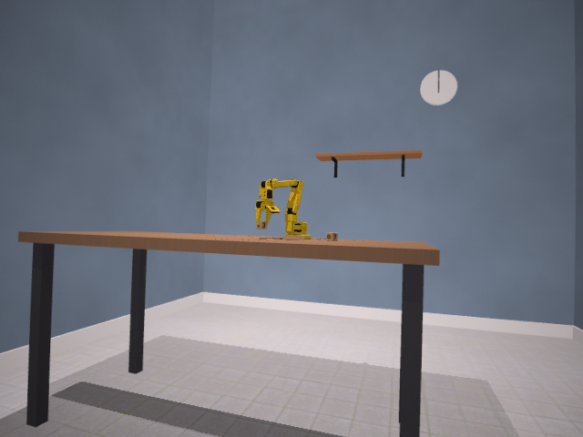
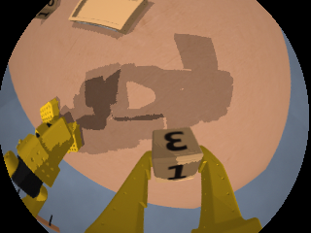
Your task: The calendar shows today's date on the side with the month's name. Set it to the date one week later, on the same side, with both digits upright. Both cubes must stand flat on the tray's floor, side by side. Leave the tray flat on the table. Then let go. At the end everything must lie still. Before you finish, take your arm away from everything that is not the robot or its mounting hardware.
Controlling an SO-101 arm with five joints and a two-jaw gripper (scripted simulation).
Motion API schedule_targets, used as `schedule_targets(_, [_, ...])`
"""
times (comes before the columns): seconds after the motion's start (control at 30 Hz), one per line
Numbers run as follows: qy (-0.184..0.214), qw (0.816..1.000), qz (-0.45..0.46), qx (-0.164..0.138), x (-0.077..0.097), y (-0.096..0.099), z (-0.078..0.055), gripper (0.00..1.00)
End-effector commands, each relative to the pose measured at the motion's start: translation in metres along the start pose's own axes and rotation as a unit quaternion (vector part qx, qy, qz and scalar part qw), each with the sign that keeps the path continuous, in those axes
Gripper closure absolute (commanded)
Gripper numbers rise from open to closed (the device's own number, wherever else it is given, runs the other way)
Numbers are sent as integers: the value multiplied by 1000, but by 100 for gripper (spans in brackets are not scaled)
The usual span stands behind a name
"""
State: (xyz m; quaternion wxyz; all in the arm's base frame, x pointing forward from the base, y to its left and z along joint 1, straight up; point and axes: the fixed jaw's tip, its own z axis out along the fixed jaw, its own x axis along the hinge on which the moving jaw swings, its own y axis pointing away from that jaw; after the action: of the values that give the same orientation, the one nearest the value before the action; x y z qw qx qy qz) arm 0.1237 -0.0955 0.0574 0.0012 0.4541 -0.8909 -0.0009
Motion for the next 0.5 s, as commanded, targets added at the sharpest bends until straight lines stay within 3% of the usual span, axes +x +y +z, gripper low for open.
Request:
schedule_targets(0.0, [0, 1000, -8, 24, -1, -4, -5, 100])
schedule_targets(0.47, [0, 1000, -8, 24, -1, -4, 1, 100])
